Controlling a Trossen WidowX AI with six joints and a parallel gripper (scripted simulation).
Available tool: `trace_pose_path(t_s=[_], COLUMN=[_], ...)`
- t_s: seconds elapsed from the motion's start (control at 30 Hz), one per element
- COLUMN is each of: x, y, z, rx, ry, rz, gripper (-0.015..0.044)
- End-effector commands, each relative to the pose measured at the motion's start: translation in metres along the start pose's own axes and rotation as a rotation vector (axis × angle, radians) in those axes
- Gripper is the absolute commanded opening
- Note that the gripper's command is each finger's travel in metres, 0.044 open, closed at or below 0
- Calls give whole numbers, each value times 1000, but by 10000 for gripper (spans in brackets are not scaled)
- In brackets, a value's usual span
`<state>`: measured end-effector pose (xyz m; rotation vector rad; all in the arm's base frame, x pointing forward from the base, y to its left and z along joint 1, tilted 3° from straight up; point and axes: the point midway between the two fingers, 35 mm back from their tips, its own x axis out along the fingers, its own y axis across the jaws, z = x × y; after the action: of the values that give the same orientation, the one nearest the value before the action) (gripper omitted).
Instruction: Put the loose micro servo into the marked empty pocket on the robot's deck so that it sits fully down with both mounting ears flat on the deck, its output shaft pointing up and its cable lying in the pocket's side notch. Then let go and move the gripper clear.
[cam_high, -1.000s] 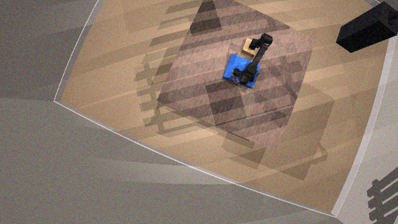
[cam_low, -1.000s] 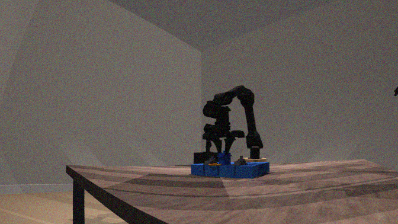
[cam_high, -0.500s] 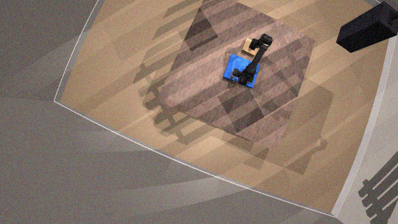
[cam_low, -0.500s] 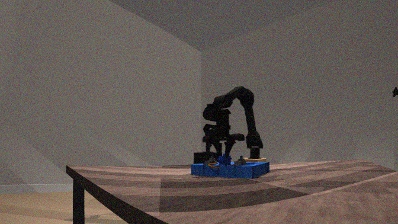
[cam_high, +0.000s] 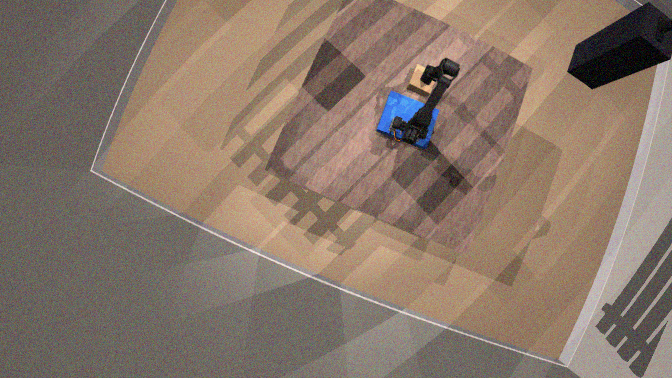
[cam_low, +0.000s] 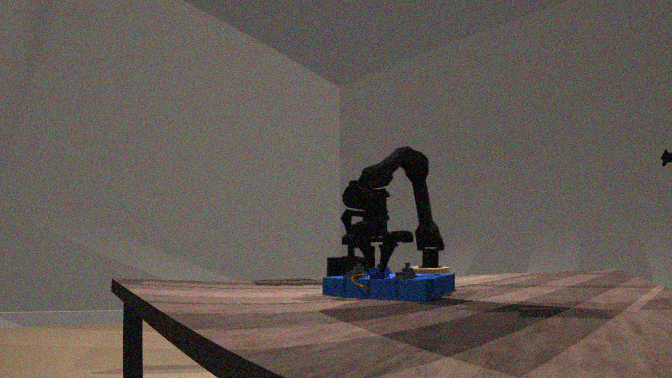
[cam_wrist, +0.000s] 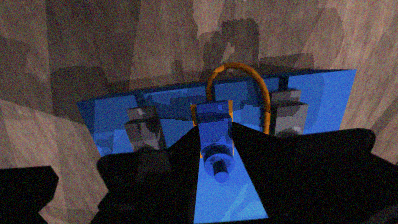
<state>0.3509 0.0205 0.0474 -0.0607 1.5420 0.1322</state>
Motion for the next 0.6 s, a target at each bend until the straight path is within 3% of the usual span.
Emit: trace_pose_path(t_s=[0.0, 0.33, 0.57], x=[4, 12, 11], y=[0, 0, 0], z=[0, 0, 0], rx=[6, 6, 6], ry=[-2, -2, -2], rz=[0, 0, 0], gripper=[0, 0, 184])
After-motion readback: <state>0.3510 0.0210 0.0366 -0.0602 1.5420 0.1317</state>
